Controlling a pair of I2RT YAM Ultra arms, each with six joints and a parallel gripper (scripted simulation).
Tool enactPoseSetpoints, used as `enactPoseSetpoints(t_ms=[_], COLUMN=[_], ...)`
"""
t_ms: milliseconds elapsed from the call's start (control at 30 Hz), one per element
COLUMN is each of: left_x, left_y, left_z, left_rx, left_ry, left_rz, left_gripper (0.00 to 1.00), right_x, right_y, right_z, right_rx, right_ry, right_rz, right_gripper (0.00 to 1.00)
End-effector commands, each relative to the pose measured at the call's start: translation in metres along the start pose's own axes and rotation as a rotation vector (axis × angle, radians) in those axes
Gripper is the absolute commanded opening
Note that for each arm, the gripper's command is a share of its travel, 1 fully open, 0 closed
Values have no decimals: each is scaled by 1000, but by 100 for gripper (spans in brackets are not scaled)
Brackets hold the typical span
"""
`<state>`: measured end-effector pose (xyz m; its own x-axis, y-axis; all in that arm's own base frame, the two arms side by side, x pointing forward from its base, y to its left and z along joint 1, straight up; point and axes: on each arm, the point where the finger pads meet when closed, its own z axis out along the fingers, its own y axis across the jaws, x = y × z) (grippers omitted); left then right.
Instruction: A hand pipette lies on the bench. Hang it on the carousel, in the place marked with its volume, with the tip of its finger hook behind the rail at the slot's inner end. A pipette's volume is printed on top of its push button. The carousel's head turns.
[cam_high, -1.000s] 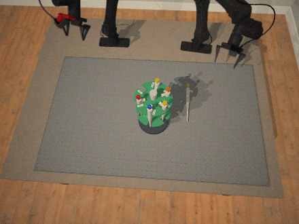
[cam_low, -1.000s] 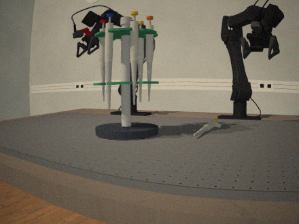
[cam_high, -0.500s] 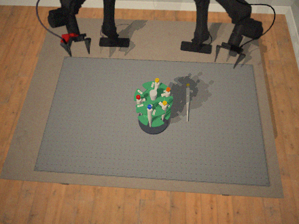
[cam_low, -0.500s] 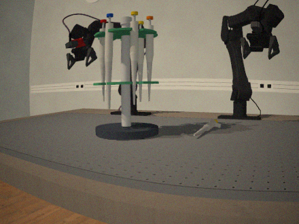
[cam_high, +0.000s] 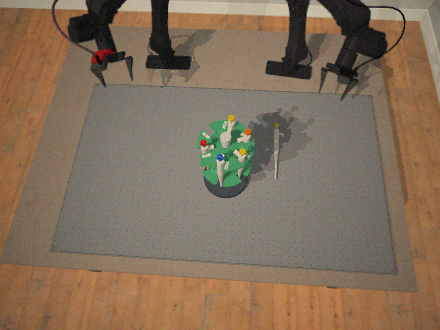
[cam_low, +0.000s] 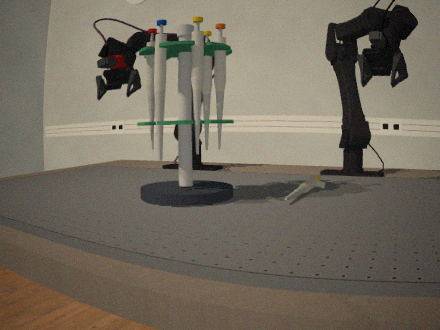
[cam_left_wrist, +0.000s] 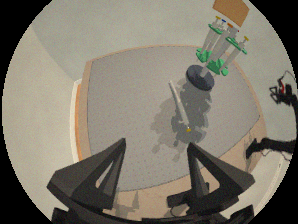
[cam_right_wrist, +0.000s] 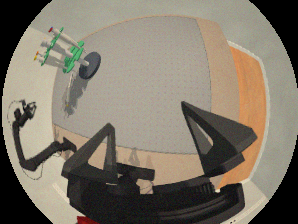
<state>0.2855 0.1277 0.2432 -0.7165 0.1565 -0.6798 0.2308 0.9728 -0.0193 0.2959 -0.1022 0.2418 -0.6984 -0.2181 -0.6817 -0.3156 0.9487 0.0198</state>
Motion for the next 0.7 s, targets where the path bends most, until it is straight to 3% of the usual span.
enactPoseSetpoints(t_ms=[0,133,400,667], left_x=[-13,-15,-25,-30], left_y=[-4,-10,-38,-70], left_z=[15,29,80,120], left_rx=[27,47,73,-6], left_ry=[58,120,391,630], left_rz=[-32,-64,-164,-189], left_gripper=[54,54,54,54], right_x=[-10,-10,-10,-10], right_y=[-2,-2,-2,-2], right_z=[-6,-6,-6,-6], right_rx=[8,8,8,8], right_ry=[-41,-41,-41,-41], right_rz=[-33,-33,-33,-33], right_gripper=[100,100,100,100])
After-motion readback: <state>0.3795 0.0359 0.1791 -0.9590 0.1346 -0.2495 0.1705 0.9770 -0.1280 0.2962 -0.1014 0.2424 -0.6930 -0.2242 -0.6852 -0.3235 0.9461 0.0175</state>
